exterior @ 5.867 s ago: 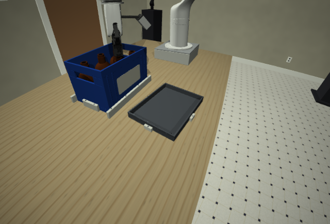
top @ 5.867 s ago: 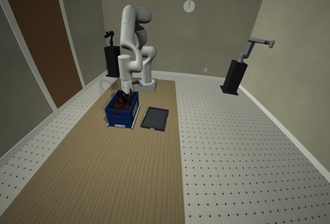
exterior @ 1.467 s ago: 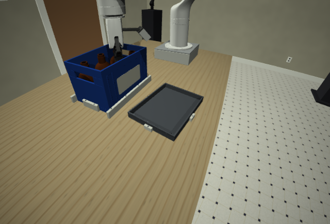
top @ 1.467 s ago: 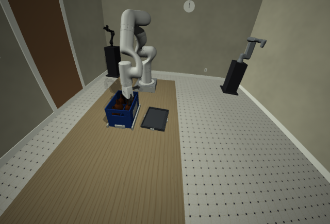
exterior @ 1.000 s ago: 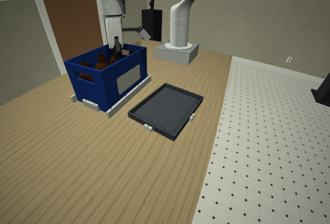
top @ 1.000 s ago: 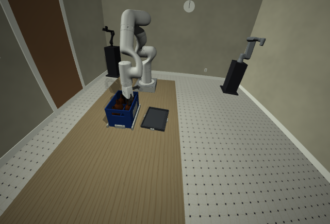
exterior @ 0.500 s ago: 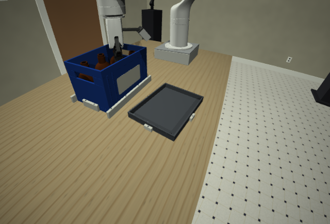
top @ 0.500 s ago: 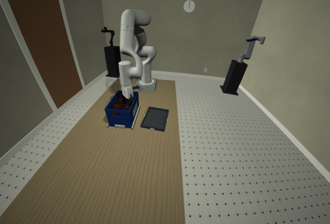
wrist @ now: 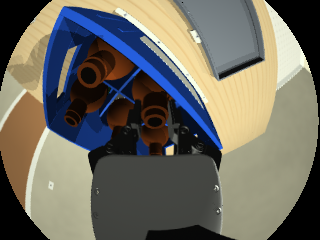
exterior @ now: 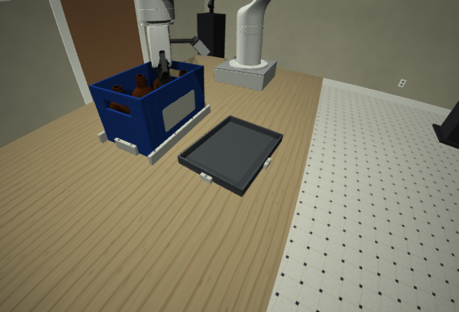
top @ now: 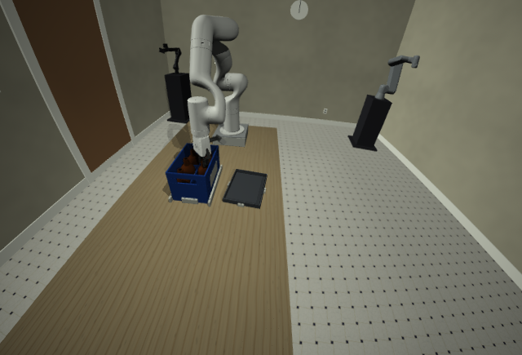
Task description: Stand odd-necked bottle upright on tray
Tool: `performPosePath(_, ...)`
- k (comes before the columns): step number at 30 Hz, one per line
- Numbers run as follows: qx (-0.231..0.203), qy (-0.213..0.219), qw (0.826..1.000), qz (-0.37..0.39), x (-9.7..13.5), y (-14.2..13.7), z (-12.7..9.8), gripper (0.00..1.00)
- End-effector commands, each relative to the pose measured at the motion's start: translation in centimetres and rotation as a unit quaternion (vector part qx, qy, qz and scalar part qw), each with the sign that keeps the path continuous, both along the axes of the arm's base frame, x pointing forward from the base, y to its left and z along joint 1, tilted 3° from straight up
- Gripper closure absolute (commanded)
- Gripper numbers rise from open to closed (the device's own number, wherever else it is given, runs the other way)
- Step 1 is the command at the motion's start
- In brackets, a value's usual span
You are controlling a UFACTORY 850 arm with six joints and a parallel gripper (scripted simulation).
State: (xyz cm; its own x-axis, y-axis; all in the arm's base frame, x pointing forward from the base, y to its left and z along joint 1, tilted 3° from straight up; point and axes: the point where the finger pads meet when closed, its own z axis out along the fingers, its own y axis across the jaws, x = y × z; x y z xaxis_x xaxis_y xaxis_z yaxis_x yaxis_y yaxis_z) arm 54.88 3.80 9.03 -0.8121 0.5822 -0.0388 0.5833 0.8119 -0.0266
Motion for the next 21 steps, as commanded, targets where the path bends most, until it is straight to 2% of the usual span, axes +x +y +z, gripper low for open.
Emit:
performPosePath(1,0.000,-0.001,1.000,0.000,0.1,0.0,0.2,1.00)
performPosePath(21,0.000,-0.001,1.000,0.000,0.2,0.0,1.7,1.00)
